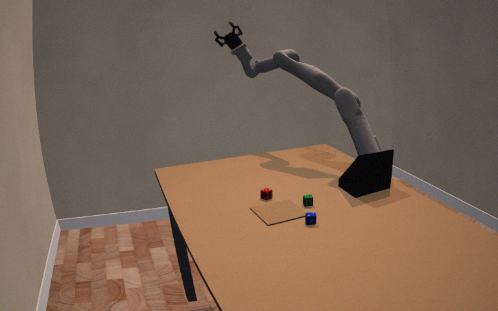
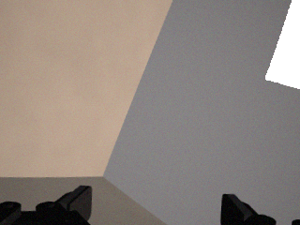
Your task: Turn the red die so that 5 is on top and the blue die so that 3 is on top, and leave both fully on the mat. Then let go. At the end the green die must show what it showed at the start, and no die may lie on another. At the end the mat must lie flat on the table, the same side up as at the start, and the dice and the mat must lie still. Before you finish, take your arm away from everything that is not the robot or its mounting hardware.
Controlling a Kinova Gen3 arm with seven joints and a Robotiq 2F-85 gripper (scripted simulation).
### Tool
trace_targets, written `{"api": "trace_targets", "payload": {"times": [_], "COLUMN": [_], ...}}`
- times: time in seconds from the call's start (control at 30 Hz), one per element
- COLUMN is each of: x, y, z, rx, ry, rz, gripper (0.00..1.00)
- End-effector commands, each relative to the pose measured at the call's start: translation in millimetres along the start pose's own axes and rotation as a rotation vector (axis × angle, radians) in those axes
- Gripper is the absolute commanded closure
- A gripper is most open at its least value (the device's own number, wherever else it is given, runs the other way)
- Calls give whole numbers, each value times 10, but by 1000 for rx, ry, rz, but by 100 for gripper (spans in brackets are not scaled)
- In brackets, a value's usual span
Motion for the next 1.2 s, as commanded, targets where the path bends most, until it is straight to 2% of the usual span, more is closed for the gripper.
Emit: {"api": "trace_targets", "payload": {"times": [0.0, 0.73, 1.1, 1.17], "x": [16, 36, 282, 389], "y": [-12, -15, -68, -96], "z": [2, 13, 134, 176], "rx": [1, 0, -5, -6], "ry": [2, 0, -25, -36], "rz": [2, 1, -13, -18], "gripper": [0, 0, 0, 0]}}
Point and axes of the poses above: the point where the finger pads meet when closed, its own y axis back along the fingers, its own x axis across the jaws, z = x × y, the point moved 6 cm from there along y, back along the fingers, and after that the axes turned 8 degrees about y, right-handed, at the moved point
